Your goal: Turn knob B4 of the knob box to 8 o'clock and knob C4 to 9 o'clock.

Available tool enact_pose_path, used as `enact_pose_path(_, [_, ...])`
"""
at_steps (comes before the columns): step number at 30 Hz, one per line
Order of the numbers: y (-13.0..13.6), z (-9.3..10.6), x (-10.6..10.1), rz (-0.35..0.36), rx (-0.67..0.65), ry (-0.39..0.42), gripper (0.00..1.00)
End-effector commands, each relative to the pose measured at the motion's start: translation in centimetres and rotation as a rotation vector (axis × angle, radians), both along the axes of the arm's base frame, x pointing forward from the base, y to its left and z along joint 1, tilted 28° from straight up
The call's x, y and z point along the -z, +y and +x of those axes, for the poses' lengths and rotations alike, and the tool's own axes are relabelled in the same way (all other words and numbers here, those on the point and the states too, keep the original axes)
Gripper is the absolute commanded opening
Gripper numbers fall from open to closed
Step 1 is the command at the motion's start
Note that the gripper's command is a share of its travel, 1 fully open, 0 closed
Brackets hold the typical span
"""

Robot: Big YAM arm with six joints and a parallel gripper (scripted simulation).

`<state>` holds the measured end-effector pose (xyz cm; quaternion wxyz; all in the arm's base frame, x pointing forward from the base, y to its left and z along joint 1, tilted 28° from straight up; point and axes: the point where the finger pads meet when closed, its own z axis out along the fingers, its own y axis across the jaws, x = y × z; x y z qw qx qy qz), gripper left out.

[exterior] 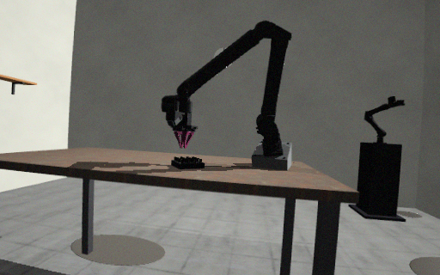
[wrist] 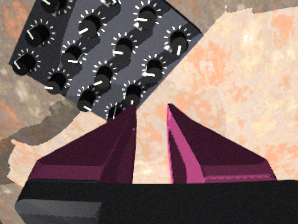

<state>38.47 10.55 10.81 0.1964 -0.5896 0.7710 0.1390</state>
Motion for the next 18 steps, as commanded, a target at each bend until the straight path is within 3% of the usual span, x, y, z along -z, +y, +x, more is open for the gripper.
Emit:
enact_pose_path(1, [-0.53, -0.16, -0.58, 0.023, 0.143, 0.055, 0.19])
enact_pose_path(18, [-0.79, -0.45, -0.80, 0.085, 0.512, 0.240, 0.19])
